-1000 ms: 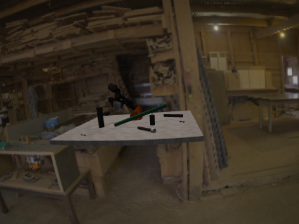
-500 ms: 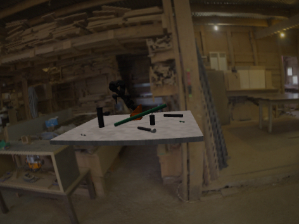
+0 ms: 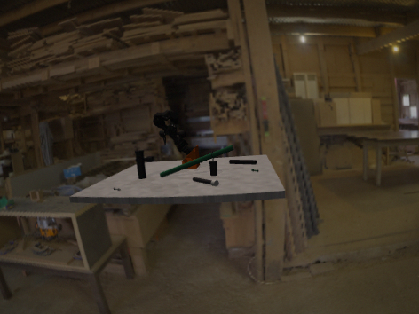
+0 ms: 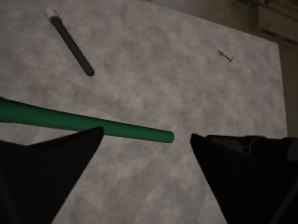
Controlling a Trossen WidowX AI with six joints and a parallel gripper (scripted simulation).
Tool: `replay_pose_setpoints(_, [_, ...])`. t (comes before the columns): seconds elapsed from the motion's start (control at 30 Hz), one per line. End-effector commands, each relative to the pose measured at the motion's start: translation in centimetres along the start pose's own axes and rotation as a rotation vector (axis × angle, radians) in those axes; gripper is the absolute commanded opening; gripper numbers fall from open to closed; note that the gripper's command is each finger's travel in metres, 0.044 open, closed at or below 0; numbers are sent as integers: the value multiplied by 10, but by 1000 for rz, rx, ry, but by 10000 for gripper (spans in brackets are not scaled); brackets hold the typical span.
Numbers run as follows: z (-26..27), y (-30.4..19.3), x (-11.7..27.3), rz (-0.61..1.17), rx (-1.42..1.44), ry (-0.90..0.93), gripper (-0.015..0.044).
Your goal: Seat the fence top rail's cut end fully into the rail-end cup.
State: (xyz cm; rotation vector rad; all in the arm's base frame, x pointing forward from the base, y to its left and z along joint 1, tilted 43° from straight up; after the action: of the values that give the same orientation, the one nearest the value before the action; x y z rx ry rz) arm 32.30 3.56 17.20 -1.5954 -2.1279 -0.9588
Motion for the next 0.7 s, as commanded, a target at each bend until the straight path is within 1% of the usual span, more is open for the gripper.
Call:
replay_pose_setpoints(0.0, [7,4,-18,86,285,27,440])
replay_pose_setpoints(0.17, [16,8,-47,213,797,133,440])
replay_pose_setpoints(0.37, [26,6,-82,310,1367,354,440])
replay_pose_setpoints(0.43, [27,6,-86,316,1428,385,440])
replay_pose_setpoints(0.67, [27,6,-86,316,1428,385,440])
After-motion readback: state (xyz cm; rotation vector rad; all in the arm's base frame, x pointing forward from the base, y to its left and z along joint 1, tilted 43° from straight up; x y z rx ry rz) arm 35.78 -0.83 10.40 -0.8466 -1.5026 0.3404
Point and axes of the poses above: the point midway between the two fingers, 35 mm back from their tips, its own x axis back along the fingers, its own z axis across the jaws, y = z × x, the point moved 5 cm from there along x, back along the fingers, and after that the axes turned 5 degrees about -x, right-handed, at the moved point
